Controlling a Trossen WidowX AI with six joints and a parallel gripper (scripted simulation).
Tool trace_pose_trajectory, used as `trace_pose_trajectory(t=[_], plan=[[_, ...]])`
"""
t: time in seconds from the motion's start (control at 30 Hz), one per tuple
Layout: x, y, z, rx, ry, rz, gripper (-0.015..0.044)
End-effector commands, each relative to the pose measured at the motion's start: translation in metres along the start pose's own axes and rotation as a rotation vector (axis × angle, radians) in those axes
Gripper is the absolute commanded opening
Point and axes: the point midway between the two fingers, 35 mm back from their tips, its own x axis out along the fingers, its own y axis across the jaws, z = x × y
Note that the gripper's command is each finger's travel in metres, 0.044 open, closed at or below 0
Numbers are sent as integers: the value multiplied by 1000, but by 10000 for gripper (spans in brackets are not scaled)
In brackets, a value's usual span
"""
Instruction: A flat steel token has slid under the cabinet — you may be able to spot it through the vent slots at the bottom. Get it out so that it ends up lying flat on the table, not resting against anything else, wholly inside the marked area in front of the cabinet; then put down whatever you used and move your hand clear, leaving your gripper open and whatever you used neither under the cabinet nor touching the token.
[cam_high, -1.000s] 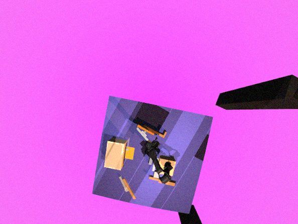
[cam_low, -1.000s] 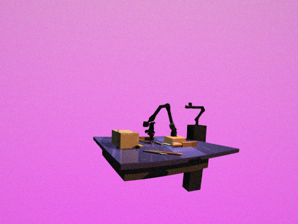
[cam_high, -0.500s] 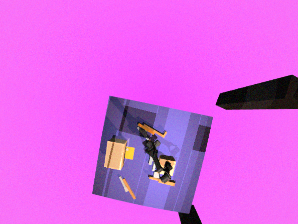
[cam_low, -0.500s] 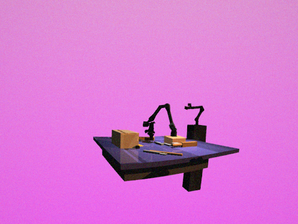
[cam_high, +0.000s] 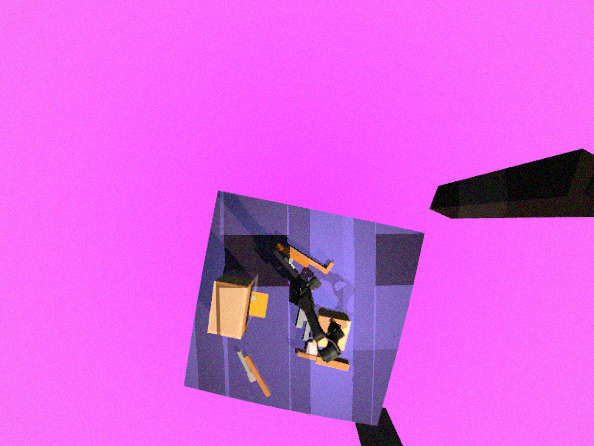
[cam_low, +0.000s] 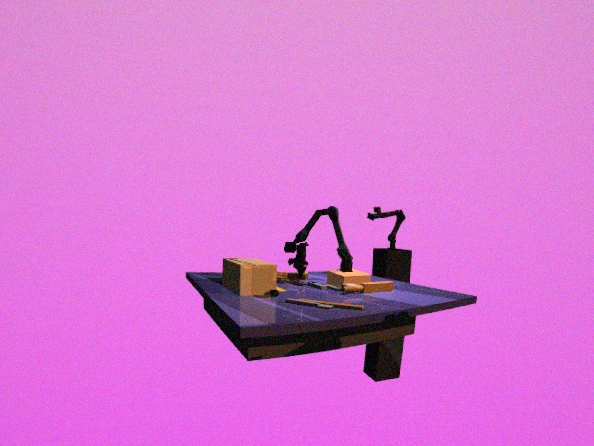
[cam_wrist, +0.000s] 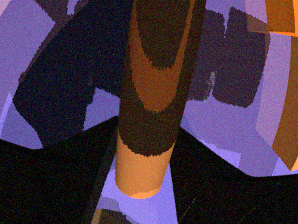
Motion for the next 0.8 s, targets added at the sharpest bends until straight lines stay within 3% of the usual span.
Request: trace_pose_trajectory(t=[0.0, 0.77], plan=[[-5, -6, 10, 8, -28, -11, 0], [-6, -20, 21, 8, -29, -12, 0]])
